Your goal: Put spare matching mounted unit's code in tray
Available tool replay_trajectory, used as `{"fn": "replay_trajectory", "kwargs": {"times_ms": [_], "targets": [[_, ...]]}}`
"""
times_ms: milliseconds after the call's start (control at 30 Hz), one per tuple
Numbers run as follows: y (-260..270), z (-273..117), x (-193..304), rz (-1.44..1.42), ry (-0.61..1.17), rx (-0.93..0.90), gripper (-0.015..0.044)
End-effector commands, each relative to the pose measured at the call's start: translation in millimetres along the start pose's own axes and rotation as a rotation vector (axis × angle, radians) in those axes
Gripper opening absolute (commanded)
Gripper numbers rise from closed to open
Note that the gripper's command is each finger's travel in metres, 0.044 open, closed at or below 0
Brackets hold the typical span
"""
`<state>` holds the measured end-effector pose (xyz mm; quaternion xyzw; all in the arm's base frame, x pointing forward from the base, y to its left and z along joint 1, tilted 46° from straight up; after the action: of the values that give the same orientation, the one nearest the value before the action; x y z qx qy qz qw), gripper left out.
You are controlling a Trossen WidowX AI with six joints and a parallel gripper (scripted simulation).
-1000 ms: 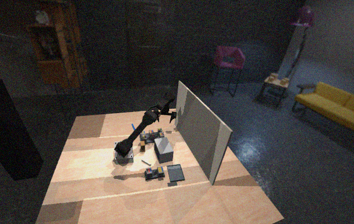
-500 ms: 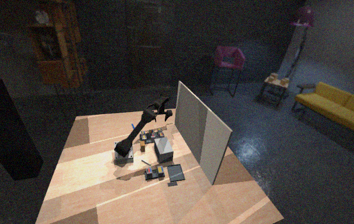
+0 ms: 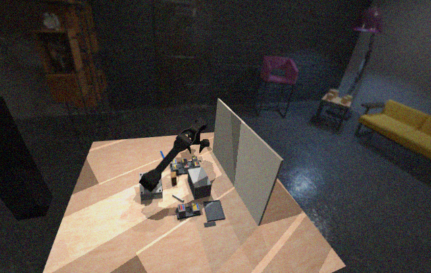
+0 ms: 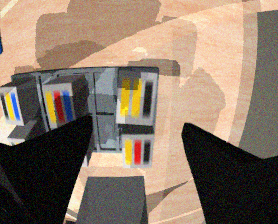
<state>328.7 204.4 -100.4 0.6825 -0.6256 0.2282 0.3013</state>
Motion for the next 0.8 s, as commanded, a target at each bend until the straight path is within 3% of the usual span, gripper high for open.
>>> {"fn": "replay_trajectory", "kwargs": {"times_ms": [0,767], "targets": [[0,5,0,-0.005,0.005,0.003,0.03],[-2,43,-1,-0.004,0.006,0.004,0.03]]}}
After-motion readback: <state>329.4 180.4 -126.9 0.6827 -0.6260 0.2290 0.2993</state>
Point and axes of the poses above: the point midway between the two fingers, 35 mm back from their tips, its own z axis out along the fingers, its own y axis across the jaws, x = y × z, the point moved 6 cm from there along -z, back along the fingers, and after that the axes turned 13 degrees about -z, right-handed, at the moved point
